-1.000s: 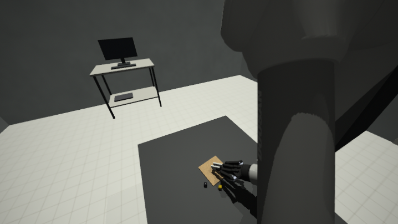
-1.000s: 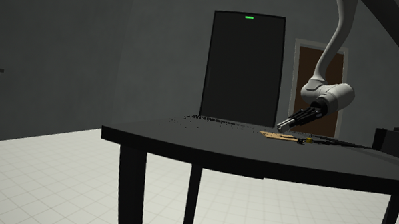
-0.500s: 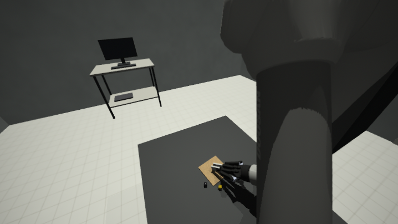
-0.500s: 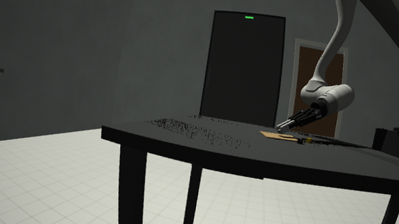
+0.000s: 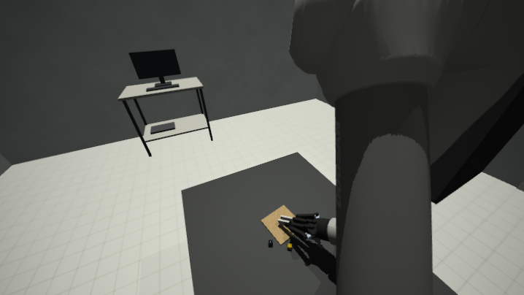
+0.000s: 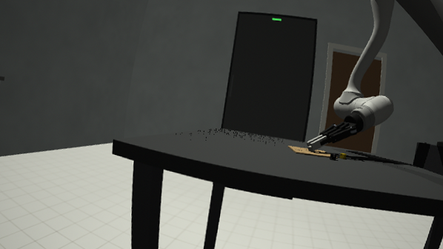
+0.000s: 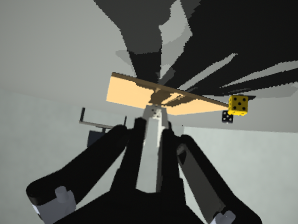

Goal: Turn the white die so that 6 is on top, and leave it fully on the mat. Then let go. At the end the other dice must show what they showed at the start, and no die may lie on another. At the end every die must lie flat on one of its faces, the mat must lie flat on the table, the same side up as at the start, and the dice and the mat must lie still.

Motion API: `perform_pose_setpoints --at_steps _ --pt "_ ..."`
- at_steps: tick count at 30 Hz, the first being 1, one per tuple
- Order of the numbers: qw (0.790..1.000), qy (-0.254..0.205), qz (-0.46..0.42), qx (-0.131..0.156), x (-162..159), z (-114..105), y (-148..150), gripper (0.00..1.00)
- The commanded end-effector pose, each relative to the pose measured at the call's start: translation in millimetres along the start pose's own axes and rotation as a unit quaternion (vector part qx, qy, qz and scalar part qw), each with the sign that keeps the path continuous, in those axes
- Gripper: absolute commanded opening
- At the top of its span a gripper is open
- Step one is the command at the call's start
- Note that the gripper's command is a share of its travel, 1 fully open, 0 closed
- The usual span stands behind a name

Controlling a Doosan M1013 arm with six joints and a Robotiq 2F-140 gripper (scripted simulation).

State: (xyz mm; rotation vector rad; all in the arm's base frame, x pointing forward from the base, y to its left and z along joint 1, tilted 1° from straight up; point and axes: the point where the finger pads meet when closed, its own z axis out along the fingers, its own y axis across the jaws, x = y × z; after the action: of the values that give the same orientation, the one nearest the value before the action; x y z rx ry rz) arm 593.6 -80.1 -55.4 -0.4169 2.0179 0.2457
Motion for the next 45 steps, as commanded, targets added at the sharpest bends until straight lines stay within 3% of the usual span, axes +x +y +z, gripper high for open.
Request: perform_pose_setpoints --at_steps 1,36,45 --pt "1.0 0.0 0.0 0.0 0.2 0.2 0.0 0.07" --pt "1.0 0.0 0.0 0.0 0.2 0.2 0.0 0.07" --pt "1.0 0.0 0.0 0.0 0.2 0.2 0.0 0.14"
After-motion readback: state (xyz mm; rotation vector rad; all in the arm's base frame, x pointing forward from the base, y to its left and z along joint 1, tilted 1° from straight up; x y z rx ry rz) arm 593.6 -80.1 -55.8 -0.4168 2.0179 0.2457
